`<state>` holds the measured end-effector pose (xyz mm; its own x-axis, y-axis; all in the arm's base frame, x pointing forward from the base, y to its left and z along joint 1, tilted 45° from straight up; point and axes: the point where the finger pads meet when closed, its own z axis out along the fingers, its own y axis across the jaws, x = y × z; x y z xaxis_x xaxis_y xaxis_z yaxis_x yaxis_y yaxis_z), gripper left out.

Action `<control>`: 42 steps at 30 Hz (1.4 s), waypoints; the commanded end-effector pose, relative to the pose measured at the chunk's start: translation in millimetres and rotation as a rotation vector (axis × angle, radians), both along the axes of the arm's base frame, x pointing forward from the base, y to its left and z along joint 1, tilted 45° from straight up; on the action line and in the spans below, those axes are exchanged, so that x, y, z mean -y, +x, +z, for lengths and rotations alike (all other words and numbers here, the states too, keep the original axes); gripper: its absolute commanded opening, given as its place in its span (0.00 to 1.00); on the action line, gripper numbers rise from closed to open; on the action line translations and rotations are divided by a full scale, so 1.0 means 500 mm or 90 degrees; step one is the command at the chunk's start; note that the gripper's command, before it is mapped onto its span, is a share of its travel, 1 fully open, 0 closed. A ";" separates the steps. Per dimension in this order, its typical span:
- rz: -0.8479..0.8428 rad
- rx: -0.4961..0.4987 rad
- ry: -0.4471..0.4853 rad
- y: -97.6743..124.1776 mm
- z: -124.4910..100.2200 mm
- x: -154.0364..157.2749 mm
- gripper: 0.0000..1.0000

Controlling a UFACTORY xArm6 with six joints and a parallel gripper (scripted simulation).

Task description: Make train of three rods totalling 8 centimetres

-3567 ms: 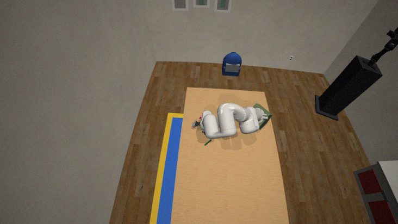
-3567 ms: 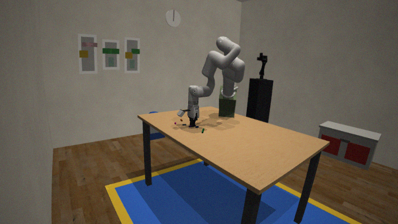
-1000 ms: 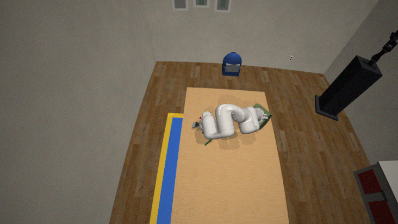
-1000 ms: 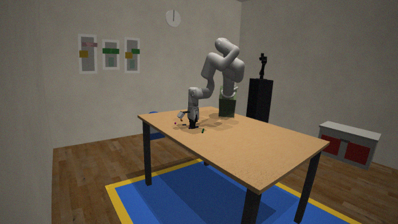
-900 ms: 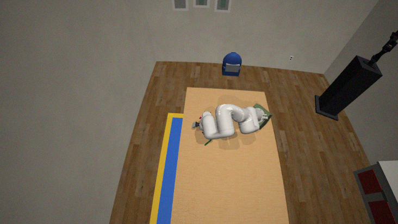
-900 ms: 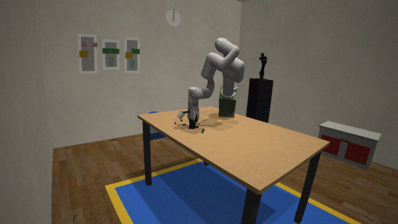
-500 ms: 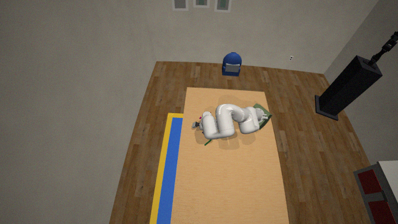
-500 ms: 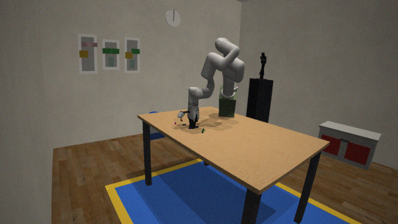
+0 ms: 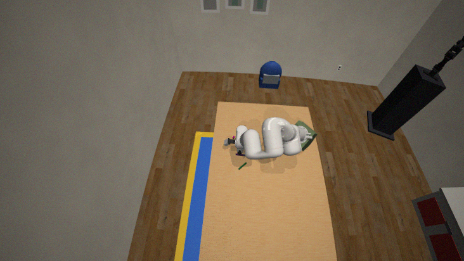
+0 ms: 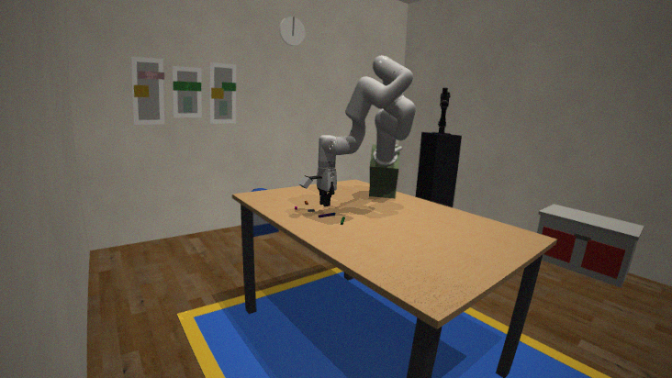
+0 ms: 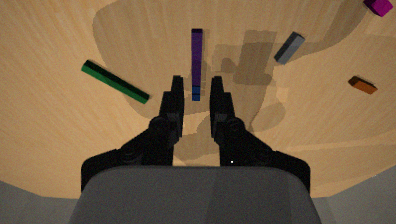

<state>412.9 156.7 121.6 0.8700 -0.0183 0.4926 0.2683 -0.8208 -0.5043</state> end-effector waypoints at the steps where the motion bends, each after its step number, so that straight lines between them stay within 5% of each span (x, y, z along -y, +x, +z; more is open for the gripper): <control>1: 0.001 -0.002 0.000 -0.011 0.021 0.014 0.24; 13: 0.001 -0.002 0.000 -0.032 0.057 0.044 0.24; 14: 0.001 -0.002 0.000 -0.032 0.057 0.044 1.00; 42: 0.001 -0.002 0.000 -0.037 0.067 0.052 1.00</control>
